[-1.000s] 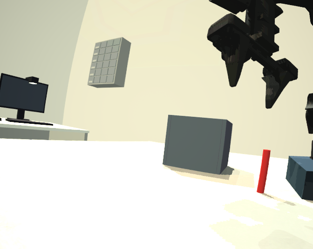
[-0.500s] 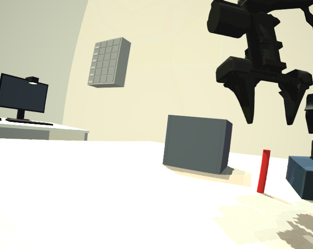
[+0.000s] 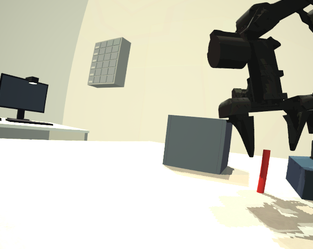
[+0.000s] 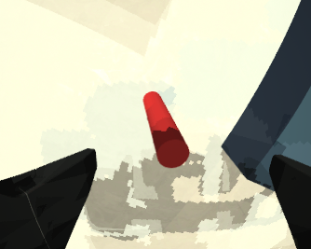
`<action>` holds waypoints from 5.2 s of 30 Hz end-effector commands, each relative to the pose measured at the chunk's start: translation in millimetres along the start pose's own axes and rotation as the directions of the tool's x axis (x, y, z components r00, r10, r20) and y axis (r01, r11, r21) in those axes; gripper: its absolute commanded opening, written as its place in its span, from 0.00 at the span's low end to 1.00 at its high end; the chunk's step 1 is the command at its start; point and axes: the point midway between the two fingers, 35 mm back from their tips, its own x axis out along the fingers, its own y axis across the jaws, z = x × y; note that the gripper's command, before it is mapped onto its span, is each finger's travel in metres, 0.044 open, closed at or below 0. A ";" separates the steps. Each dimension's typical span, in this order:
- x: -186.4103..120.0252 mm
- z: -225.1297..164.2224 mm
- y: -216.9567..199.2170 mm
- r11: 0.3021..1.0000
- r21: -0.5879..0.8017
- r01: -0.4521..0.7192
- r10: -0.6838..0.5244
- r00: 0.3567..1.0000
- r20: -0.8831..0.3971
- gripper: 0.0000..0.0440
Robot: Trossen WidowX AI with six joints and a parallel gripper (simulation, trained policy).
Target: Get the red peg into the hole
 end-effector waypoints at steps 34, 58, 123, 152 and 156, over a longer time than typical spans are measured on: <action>14.1 7.2 31.4 0.988 0.078 -0.137 0.141 0.989 -0.052 0.00; -80.2 31.3 44.4 0.938 0.047 -0.343 0.345 0.938 -0.034 0.00; -101.8 224.6 42.5 0.944 0.198 -0.263 0.242 0.962 0.128 0.00; -35.7 251.1 73.5 0.971 0.105 -0.215 0.209 0.976 0.062 0.22; -38.1 245.1 75.1 0.971 0.107 -0.215 0.213 0.977 0.026 0.23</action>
